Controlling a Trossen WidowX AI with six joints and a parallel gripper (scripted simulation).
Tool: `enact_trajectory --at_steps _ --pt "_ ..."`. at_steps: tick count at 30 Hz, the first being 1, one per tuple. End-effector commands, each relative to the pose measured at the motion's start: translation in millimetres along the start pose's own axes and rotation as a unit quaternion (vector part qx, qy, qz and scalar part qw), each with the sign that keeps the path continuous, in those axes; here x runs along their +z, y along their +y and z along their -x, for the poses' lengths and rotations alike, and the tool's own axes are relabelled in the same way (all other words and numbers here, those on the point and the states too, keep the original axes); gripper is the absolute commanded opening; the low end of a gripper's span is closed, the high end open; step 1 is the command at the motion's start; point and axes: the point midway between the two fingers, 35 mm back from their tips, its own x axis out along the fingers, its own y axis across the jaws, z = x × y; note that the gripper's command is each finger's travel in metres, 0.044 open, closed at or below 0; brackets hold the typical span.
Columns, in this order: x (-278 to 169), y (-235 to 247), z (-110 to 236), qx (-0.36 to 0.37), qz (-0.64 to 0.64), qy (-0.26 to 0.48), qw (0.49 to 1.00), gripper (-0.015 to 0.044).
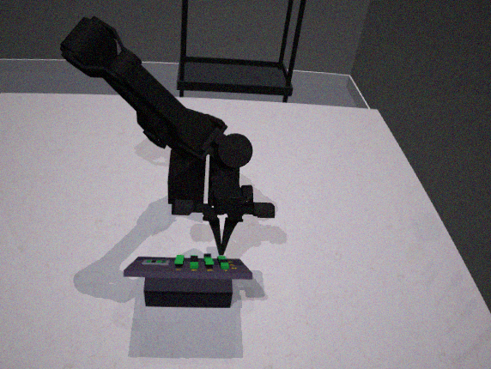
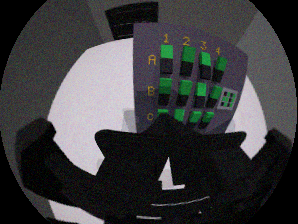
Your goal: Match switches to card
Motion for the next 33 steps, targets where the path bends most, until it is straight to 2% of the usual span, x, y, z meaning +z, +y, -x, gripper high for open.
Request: enact_trajectory --at_steps 1,33 --pt "-0.4 0.6 -0.6 0.002 0.003 0.000 1.000 0.0000" --pt "-0.4 0.6 -4.9 0.002 0.003 0.000 1.000 0.0000"
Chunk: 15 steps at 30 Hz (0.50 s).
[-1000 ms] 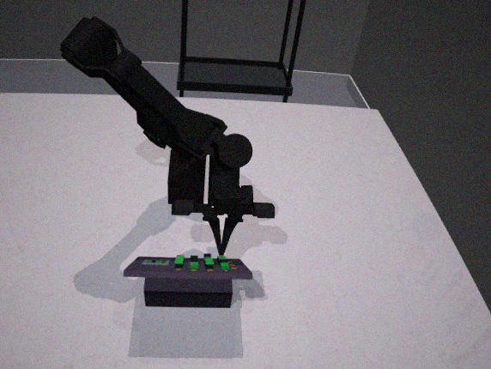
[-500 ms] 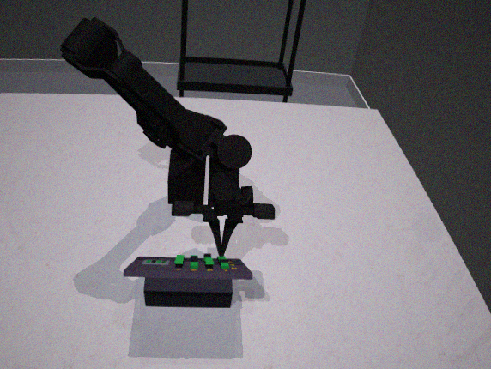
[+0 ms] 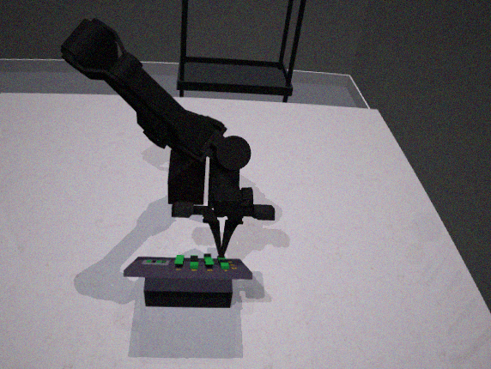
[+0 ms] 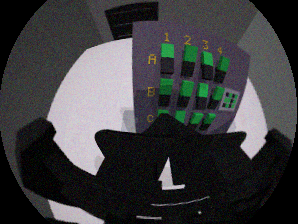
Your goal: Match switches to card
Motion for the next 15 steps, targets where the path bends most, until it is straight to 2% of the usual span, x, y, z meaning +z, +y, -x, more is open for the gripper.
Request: enact_trajectory --at_steps 1,8,15 --pt "-0.6 0.4 -0.8 0.002 0.003 0.001 1.000 0.0000" --pt "-0.3 2.0 4.9 0.002 0.000 0.001 1.000 0.0000" --pt "-2.8 1.9 62.5 0.005 0.002 -0.010 1.000 0.0000"
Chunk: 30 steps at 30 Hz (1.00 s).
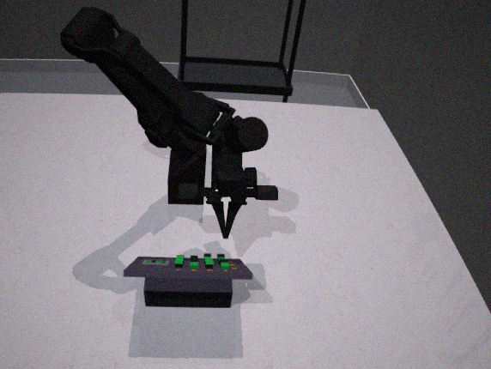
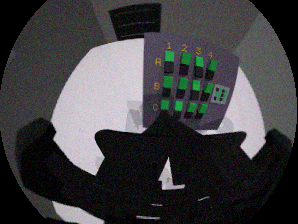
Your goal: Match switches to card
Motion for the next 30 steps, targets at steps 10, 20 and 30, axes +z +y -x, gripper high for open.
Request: enact_trajectory --at_steps 10,20,30 --pt "-16.5 -29.3 28.6 -0.007 -0.003 -0.013 1.000 0.0000" --pt "-18.2 -30.5 -4.3 -0.006 -0.003 -0.025 1.000 0.0000" --pt "-17.9 -32.8 -15.0 -0.009 -0.002 -0.028 1.000 0.0000"
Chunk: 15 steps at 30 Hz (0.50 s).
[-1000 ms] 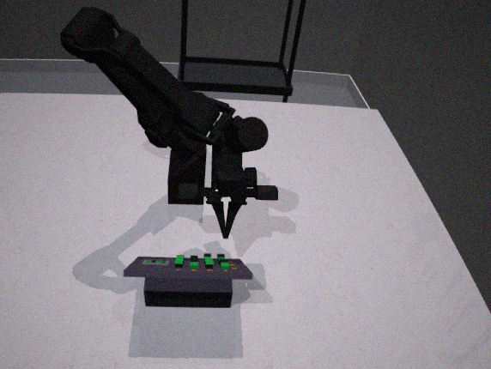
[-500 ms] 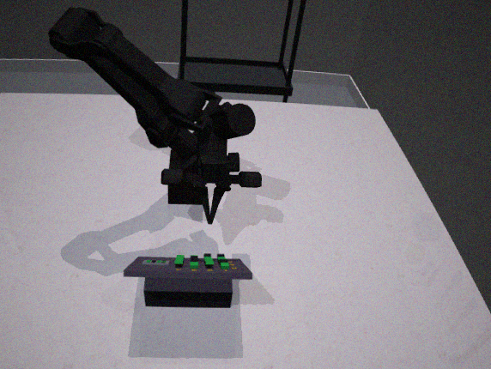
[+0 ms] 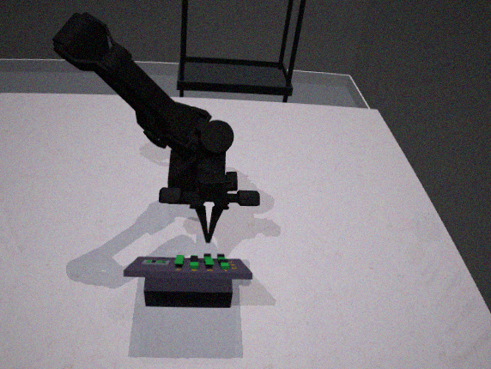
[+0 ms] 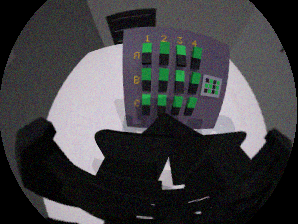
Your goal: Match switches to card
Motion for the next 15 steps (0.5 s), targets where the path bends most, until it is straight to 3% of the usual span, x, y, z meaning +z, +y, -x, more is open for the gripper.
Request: enact_trajectory --at_steps 1,15 --pt "-2.9 -0.9 -5.6 0.000 0.006 0.003 1.000 0.0000" --pt "-3.8 -0.6 -20.4 0.001 0.006 0.003 1.000 0.0000"
